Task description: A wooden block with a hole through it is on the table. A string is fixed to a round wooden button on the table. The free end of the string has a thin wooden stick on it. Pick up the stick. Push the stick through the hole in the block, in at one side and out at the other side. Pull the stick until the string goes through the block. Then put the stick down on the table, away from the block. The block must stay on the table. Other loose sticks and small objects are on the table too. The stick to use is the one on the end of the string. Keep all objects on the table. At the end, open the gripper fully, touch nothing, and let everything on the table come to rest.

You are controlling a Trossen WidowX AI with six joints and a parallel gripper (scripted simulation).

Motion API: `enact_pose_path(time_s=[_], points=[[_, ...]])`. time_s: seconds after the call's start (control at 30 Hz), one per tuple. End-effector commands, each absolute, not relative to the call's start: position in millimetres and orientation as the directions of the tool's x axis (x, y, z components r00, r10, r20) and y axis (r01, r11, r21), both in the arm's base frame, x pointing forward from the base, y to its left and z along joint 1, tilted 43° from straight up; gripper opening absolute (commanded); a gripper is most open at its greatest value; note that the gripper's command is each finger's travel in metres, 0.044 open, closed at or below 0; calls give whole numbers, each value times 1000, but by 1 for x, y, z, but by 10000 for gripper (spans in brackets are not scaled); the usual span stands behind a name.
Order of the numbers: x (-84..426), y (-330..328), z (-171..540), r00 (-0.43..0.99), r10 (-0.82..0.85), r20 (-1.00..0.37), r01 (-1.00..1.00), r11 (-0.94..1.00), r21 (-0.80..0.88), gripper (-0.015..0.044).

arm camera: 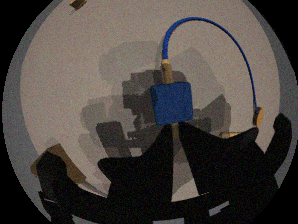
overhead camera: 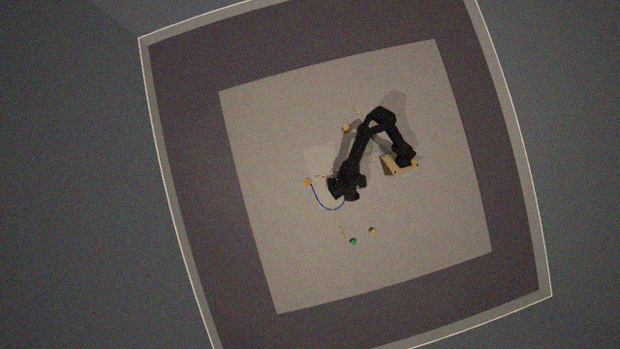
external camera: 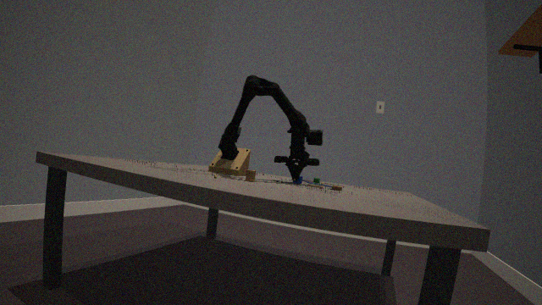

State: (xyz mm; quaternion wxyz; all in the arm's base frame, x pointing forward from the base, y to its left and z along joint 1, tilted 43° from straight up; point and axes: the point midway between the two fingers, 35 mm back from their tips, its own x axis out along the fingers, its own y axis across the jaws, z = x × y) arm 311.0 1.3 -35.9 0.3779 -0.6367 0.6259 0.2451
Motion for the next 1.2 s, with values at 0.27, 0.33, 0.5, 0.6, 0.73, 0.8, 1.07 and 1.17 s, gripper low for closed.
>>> enact_pose_path(time_s=[0.27,0.33,0.5,0.6,0.73,0.8,1.07,1.17], points=[[308,-10,-29,102,-610,-786,-981,70,-181,0],[307,-12,-28,103,-613,-784,-980,71,-184,0],[306,-17,-24,106,-614,-782,-980,69,-187,0],[305,-20,-21,108,-614,-782,-980,68,-188,0],[304,-23,-18,111,-614,-781,-980,66,-190,0],[303,-25,-16,112,-614,-781,-979,64,-191,0],[301,-33,-9,118,-615,-779,-979,60,-196,0],[300,-36,-6,120,-617,-778,-978,62,-200,0]])
